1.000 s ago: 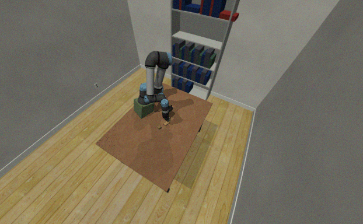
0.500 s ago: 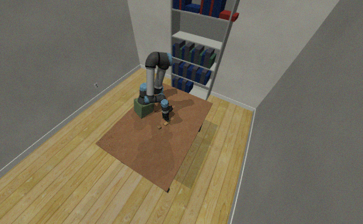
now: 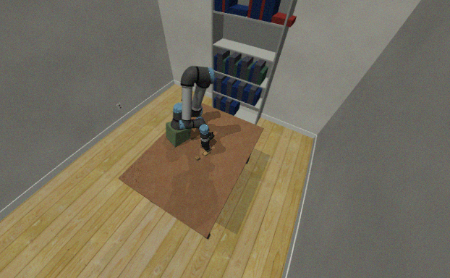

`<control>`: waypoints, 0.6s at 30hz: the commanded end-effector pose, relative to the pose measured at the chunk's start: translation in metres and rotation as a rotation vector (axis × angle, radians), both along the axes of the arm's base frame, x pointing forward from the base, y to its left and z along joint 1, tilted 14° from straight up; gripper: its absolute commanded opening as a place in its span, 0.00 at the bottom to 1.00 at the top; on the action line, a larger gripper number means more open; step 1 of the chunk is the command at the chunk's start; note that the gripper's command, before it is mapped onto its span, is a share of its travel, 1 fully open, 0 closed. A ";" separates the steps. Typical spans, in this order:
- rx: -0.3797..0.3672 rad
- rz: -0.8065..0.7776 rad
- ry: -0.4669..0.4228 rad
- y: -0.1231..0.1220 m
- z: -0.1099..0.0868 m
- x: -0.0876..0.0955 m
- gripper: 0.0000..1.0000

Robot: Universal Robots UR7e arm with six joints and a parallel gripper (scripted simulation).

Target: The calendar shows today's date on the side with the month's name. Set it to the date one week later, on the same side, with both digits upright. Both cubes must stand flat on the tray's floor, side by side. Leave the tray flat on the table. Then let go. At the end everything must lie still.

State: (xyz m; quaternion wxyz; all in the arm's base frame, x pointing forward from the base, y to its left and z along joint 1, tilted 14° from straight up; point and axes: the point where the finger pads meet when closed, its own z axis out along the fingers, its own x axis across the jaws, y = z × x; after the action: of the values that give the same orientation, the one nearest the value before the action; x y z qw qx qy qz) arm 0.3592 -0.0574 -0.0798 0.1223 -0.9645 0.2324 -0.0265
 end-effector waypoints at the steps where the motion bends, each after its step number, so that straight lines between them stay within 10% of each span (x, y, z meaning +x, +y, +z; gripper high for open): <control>1: -0.001 0.000 -0.001 0.001 -0.004 0.001 0.60; 18: -0.001 0.000 -0.001 0.002 -0.009 0.001 0.60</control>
State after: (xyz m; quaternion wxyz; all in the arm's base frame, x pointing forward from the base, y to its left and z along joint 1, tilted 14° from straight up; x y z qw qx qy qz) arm 0.3601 -0.0555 -0.0881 0.1223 -0.9645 0.2324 -0.0265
